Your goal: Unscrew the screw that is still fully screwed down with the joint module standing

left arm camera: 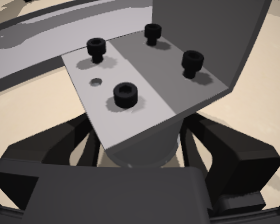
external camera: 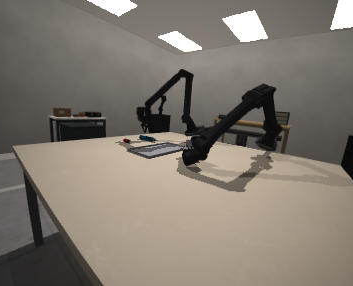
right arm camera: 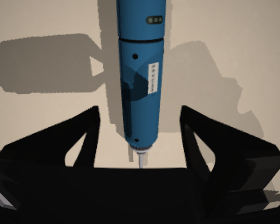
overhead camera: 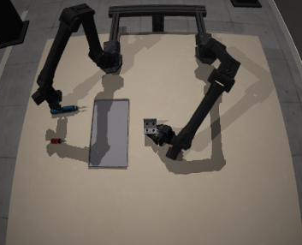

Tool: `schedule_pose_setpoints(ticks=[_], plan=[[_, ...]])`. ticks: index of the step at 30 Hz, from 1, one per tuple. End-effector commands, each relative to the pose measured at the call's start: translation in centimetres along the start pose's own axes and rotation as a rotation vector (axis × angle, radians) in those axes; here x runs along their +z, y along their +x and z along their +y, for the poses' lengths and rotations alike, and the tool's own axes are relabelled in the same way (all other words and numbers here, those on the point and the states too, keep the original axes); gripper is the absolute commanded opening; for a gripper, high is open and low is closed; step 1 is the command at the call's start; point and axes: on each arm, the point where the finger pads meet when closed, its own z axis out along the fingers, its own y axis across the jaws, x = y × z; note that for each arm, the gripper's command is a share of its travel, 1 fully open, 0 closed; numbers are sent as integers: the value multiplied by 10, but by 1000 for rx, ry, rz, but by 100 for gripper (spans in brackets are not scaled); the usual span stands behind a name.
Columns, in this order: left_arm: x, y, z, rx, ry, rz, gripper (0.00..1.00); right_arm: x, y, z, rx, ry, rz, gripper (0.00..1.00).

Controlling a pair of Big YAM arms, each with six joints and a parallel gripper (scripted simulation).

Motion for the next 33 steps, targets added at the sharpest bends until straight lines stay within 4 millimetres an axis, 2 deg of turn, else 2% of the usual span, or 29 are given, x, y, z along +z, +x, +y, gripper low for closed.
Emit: schedule_pose_setpoints(ticks=[1,33], plan=[[-4,-7,10,24,-15,3,60,7,2,-1,14,9,17,65],[-4,-7,10,24,-15,3,59,7,2,-1,14,9,17,65]])
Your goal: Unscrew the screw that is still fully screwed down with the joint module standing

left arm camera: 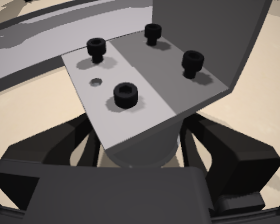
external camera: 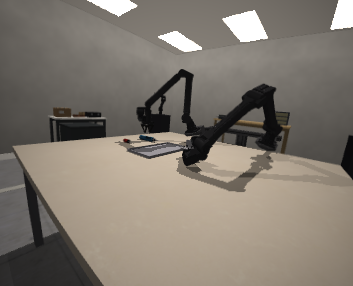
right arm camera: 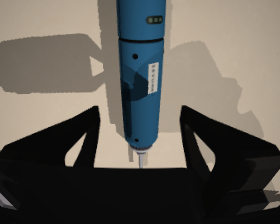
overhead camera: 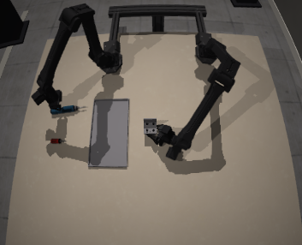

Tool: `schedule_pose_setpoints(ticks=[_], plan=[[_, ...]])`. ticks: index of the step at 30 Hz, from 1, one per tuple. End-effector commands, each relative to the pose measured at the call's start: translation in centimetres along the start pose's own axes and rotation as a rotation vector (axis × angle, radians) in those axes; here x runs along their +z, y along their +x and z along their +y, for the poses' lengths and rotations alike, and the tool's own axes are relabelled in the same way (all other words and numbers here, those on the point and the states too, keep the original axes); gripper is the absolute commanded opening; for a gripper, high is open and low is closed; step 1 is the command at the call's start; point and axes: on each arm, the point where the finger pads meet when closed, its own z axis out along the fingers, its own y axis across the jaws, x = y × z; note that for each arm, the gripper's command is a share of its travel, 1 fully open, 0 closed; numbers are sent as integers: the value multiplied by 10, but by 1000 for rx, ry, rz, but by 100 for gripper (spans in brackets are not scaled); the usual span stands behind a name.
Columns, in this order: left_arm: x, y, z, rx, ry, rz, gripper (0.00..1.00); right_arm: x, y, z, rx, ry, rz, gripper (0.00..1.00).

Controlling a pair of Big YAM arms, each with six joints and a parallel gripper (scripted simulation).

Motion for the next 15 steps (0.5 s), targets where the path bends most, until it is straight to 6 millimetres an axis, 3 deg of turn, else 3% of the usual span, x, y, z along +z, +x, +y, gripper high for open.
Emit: schedule_pose_setpoints(ticks=[1,15], plan=[[-4,-7,10,26,-15,3,59,7,2,-1,14,9,17,65],[-4,-7,10,26,-15,3,59,12,2,0,11,4,12,65]])
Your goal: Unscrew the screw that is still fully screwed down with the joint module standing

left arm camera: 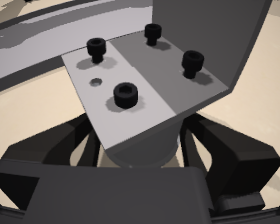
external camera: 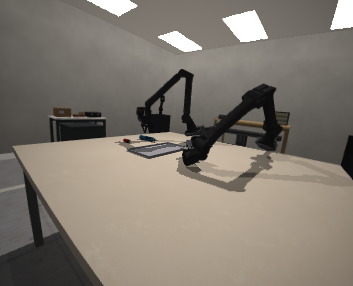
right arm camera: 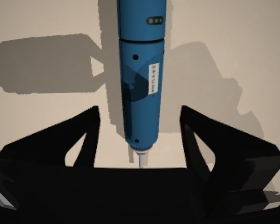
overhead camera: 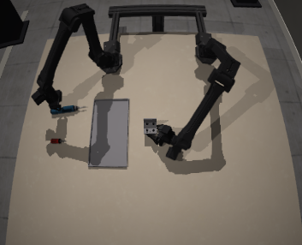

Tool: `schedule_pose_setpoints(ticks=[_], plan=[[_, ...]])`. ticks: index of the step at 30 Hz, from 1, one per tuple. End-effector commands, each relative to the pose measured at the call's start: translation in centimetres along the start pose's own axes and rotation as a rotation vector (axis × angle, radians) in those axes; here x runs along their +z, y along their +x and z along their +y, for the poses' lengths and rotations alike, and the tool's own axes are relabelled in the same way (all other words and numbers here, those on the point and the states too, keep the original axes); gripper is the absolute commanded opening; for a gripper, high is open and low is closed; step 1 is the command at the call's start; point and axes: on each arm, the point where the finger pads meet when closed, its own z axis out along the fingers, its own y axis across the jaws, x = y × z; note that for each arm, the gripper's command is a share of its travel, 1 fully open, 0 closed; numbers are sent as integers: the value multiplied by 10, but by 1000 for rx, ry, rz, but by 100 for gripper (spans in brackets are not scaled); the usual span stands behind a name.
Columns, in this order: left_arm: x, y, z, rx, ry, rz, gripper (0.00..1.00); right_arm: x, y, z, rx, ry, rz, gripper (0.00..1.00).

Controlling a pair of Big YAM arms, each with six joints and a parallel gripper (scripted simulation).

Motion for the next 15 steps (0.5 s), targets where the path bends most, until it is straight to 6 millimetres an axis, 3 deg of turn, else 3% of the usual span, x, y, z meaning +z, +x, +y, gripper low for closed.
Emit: schedule_pose_setpoints(ticks=[1,10,15], plan=[[-4,-7,10,26,-15,3,59,13,3,0,10,6,15,65],[-4,-7,10,26,-15,3,59,28,4,0,8,6,15,65],[-4,-7,10,26,-15,3,59,26,-1,4,7,0,6,65]])
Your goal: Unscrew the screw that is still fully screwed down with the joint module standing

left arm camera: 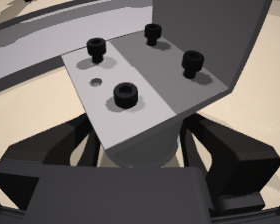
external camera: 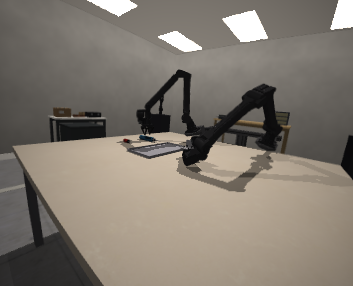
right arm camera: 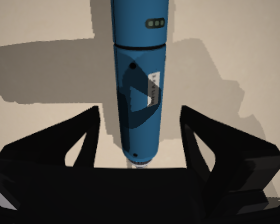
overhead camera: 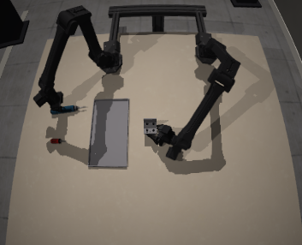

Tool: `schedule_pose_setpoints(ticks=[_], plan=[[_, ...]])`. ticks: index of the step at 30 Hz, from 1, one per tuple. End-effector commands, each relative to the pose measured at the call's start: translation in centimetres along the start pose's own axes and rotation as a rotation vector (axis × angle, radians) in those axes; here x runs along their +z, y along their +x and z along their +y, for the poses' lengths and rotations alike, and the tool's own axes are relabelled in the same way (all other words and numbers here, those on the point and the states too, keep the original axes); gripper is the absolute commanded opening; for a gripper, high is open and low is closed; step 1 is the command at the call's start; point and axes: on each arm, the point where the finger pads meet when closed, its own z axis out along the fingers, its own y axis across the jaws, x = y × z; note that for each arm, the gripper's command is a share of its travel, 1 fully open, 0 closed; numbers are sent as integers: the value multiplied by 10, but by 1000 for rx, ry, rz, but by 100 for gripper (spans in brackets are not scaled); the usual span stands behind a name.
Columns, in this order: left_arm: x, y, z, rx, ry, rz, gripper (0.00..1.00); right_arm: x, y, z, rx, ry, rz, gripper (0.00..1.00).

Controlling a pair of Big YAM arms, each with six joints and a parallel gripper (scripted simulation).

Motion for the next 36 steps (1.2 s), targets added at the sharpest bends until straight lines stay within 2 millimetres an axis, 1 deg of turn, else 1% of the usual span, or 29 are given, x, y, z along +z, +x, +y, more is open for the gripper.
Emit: schedule_pose_setpoints(ticks=[1,12,14,17,19,29,32,36], plan=[[-4,-7,10,26,-15,3,59,8,2,3,6,0,6,65],[-4,-7,10,26,-15,3,59,26,3,3,5,2,6,65],[-4,-7,10,26,-15,3,59,24,-2,4,9,-3,-2,65],[-4,-7,10,26,-15,3,59,24,-2,4,9,-2,-2,65],[-4,-7,10,26,-15,3,59,30,3,1,8,4,7,65],[-4,-7,10,26,-15,3,59,46,3,3,5,2,7,65],[-4,-7,10,26,-15,3,59,46,1,2,8,1,4,65],[-4,-7,10,26,-15,3,59,46,3,0,10,8,12,65]])
